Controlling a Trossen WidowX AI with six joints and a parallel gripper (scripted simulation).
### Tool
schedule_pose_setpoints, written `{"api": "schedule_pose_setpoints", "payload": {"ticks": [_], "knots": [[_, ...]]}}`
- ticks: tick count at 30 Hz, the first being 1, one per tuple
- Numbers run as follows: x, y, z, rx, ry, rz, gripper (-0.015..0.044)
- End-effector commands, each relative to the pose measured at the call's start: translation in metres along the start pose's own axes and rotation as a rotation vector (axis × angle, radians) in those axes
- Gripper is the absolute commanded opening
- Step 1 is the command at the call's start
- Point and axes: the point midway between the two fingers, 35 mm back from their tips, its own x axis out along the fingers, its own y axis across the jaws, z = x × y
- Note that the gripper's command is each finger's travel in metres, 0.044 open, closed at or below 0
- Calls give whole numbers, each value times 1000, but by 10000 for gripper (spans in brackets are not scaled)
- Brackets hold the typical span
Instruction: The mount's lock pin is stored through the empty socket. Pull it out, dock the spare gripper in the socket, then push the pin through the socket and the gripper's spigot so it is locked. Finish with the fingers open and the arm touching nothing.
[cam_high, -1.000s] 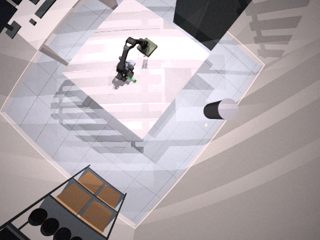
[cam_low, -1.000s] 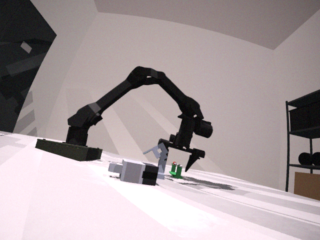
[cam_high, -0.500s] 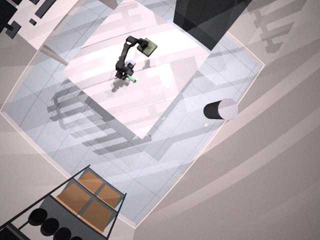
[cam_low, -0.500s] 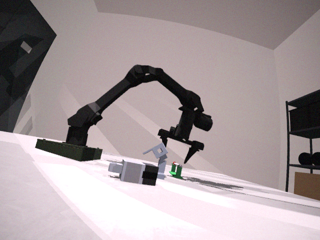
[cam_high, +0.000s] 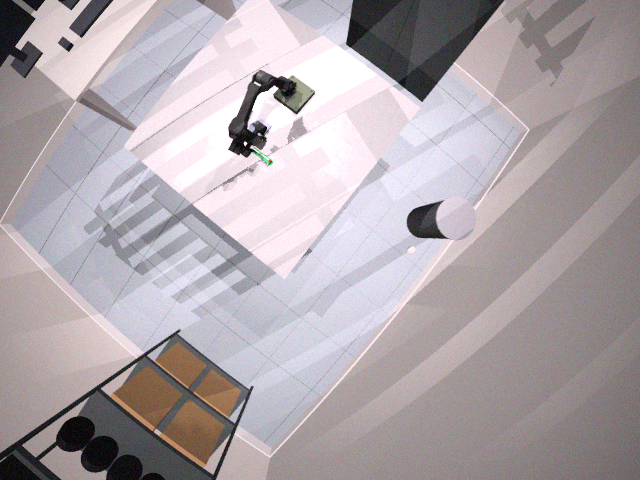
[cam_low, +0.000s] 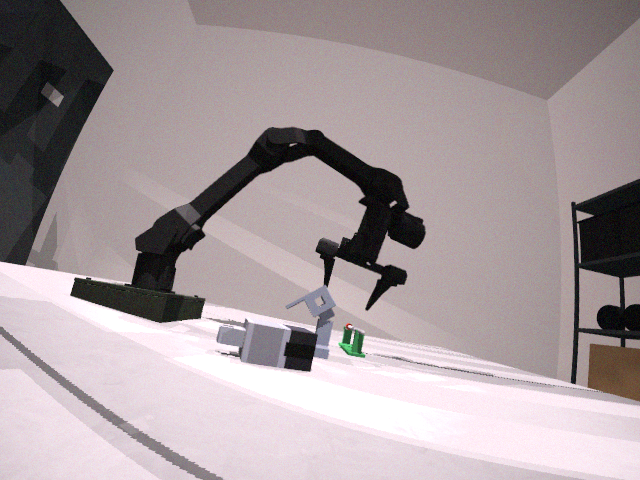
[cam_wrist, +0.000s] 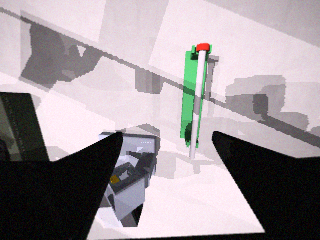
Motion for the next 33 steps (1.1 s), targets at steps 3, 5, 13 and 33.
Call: {"api": "schedule_pose_setpoints", "payload": {"ticks": [3,5,13,33], "knots": [[-15,4,1,1,1,4,440],[-9,4,1,2,1,10,440],[-58,14,5,18,-14,-55,440],[-34,122,-209,1269,-14,-219,440]]}}
